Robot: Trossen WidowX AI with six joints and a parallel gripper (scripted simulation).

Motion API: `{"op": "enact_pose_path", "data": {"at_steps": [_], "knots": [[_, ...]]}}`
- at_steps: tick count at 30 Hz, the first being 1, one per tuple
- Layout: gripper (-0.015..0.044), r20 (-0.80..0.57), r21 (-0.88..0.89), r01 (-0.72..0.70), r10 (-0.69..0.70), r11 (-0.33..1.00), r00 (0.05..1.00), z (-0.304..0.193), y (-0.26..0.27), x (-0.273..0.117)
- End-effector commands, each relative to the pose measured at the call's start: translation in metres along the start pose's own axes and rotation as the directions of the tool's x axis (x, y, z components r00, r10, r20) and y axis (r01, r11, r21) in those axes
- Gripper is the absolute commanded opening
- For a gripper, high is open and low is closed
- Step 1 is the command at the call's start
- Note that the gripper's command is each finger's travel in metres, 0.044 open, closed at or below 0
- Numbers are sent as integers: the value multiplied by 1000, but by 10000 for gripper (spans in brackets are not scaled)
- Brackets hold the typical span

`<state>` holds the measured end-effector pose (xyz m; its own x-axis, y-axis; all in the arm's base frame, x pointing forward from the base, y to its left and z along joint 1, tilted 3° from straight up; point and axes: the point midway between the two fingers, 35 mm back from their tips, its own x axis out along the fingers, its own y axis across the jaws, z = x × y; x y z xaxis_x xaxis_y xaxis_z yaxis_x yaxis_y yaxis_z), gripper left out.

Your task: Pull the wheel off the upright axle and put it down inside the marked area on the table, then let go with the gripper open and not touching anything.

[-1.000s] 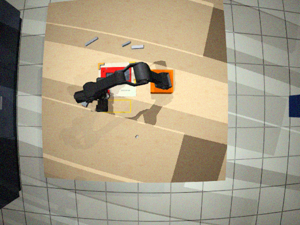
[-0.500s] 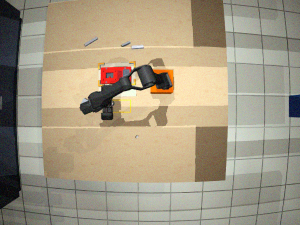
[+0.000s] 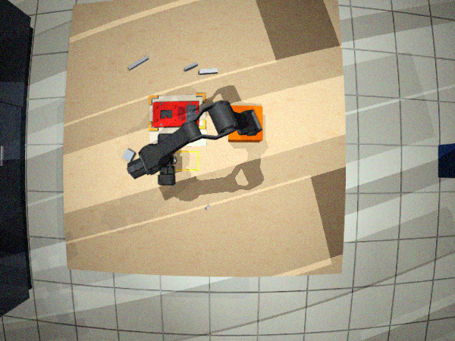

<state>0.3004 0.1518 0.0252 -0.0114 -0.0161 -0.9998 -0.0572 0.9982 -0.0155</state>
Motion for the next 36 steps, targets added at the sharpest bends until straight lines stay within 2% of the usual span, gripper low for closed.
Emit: {"op": "enact_pose_path", "data": {"at_steps": [1,13,17,28,36], "knots": [[0,-5,4,-2,2,1000,1000,-1,0,10],[0,-6,4,-2,2,1000,1000,-2,0,85],[0,-6,3,-2,2,1000,1000,-3,0,90],[289,-12,1,5,-5,1000,1000,-3,-1,83],[300,-6,3,-1,1,1000,1000,-2,0,31]]}}
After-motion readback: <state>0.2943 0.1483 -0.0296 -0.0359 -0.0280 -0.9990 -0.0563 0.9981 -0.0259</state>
